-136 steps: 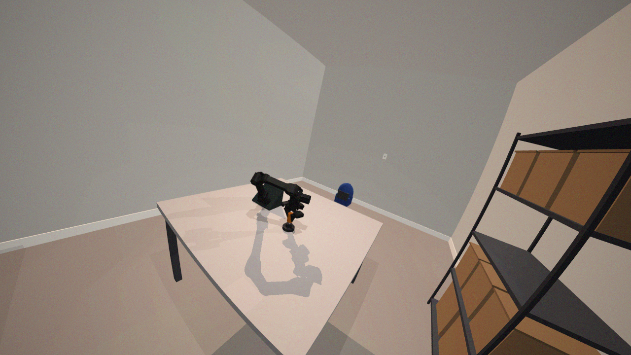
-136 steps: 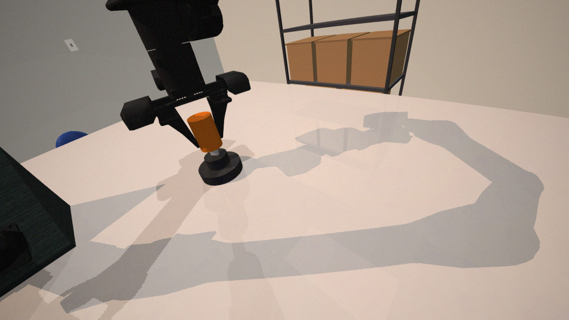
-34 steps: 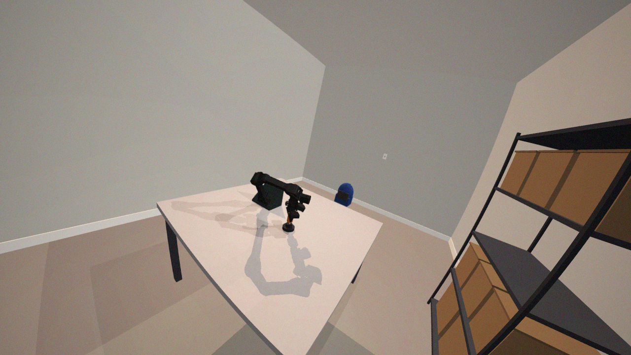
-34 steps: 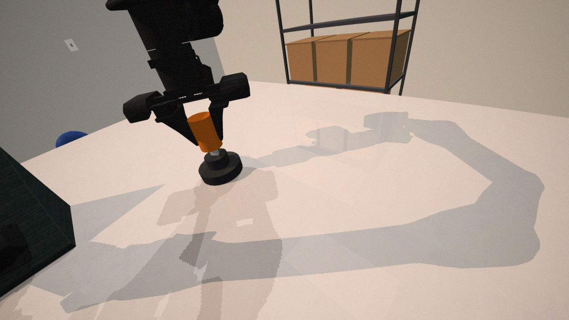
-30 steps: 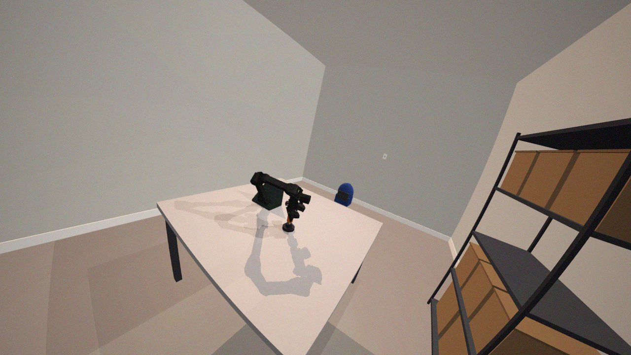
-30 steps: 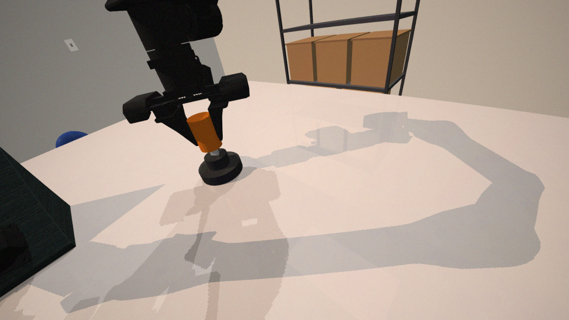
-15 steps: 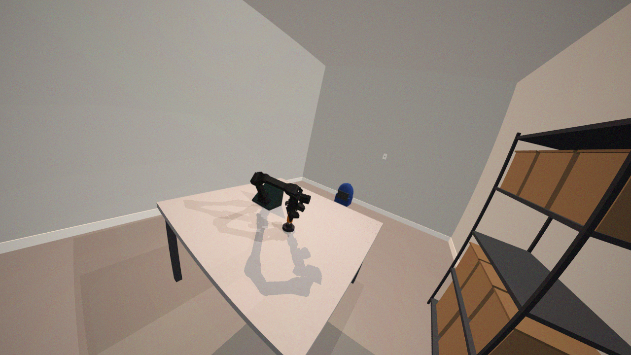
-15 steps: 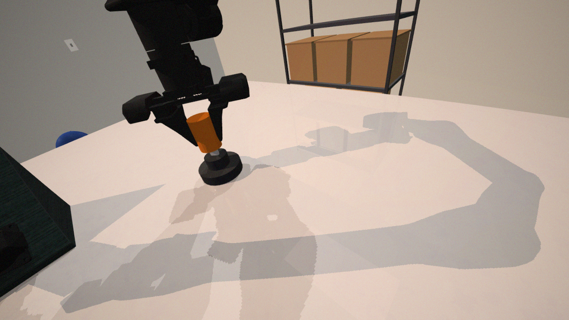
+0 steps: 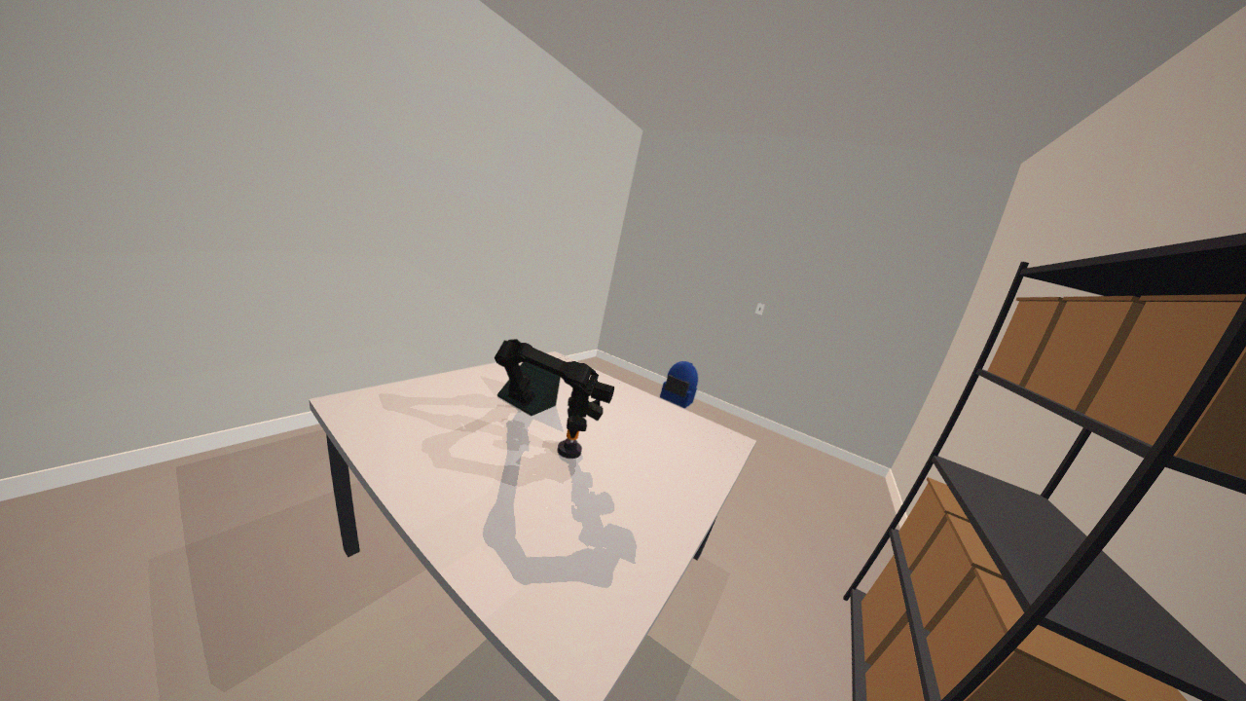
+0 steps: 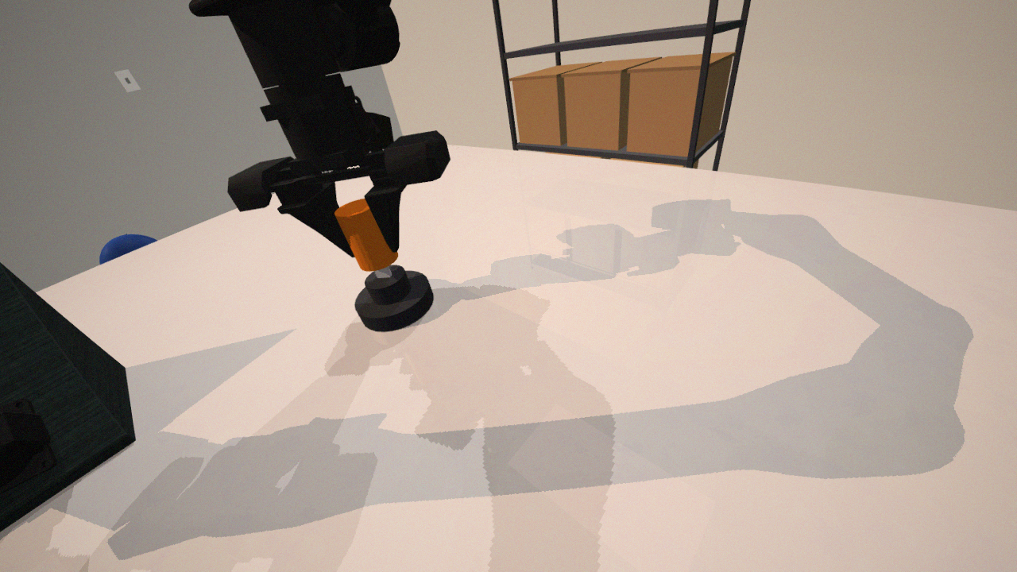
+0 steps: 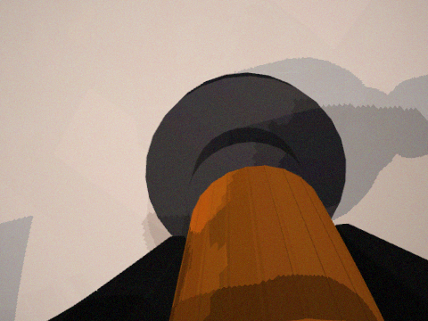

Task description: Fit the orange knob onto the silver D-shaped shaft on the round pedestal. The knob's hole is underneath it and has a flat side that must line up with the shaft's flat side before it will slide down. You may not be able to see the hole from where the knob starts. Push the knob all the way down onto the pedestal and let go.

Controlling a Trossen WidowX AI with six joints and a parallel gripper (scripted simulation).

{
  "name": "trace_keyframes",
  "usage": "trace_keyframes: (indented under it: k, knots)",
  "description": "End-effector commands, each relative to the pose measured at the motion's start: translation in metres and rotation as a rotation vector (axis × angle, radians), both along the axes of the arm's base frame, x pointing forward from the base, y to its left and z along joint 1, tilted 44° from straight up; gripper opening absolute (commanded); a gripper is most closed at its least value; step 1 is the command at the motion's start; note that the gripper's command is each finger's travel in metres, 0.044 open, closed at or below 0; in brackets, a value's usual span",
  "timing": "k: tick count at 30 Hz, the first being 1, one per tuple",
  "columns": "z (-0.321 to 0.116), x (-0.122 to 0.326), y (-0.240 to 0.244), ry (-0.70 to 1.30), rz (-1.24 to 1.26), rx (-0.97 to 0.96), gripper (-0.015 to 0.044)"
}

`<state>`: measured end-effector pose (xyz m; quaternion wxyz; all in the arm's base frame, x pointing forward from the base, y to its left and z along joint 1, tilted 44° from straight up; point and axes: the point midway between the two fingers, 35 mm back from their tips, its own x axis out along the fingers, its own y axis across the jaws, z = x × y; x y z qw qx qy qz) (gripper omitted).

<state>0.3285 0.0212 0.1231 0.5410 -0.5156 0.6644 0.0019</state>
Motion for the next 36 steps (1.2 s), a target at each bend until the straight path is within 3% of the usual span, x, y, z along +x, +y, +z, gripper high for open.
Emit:
trace_keyframes:
  k: [1, 27, 36]
  knots:
    - [-0.0004, 0.0, 0.0008, -0.016, -0.009, 0.003, 0.0]
    - [0.0008, -0.0002, 0.0019, -0.016, -0.009, 0.003, 0.0]
    - [0.0014, 0.0013, 0.0022, -0.159, -0.16, 0.028, 0.0]
